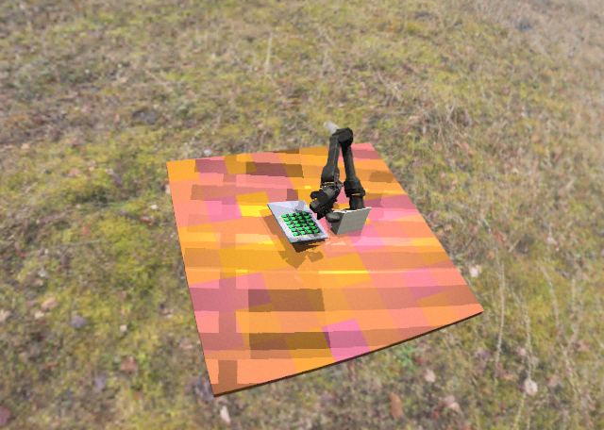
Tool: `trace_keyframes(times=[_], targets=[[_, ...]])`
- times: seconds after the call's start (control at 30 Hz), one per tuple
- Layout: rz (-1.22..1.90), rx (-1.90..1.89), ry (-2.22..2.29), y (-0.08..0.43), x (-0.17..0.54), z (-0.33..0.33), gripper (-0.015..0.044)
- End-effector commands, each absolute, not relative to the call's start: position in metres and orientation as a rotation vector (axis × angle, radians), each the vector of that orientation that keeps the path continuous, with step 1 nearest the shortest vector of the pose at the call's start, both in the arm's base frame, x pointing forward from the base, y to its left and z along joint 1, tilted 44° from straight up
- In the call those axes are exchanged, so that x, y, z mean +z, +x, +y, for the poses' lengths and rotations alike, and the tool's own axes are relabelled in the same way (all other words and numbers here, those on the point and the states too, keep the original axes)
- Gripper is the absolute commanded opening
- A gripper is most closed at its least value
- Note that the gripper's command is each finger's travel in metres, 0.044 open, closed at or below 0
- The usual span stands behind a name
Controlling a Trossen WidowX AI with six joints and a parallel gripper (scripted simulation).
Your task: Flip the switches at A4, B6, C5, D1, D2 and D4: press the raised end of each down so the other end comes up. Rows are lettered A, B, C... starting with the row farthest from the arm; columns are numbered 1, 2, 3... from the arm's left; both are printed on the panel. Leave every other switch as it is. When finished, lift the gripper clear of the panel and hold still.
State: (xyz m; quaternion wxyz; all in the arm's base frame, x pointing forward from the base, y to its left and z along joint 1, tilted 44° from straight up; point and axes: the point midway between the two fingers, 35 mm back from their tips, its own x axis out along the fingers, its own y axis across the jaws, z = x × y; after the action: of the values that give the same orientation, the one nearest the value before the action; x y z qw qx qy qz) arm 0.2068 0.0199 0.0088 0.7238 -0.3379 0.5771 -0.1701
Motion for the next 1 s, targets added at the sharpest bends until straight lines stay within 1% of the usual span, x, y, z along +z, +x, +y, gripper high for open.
trace_keyframes(times=[0.0,0.23,0.37,0.5,0.97], targets=[[1.276,-0.379,-0.744,0.202,0.017,0.025,0.0000],[1.275,-0.380,-0.746,0.209,0.050,-0.009,0.0000],[1.277,-0.381,-0.746,0.210,0.048,-0.011,0.0000],[1.298,-0.392,-0.744,0.219,0.026,-0.031,0.0000],[1.298,-0.393,-0.744,0.222,0.017,-0.039,0.0000]])
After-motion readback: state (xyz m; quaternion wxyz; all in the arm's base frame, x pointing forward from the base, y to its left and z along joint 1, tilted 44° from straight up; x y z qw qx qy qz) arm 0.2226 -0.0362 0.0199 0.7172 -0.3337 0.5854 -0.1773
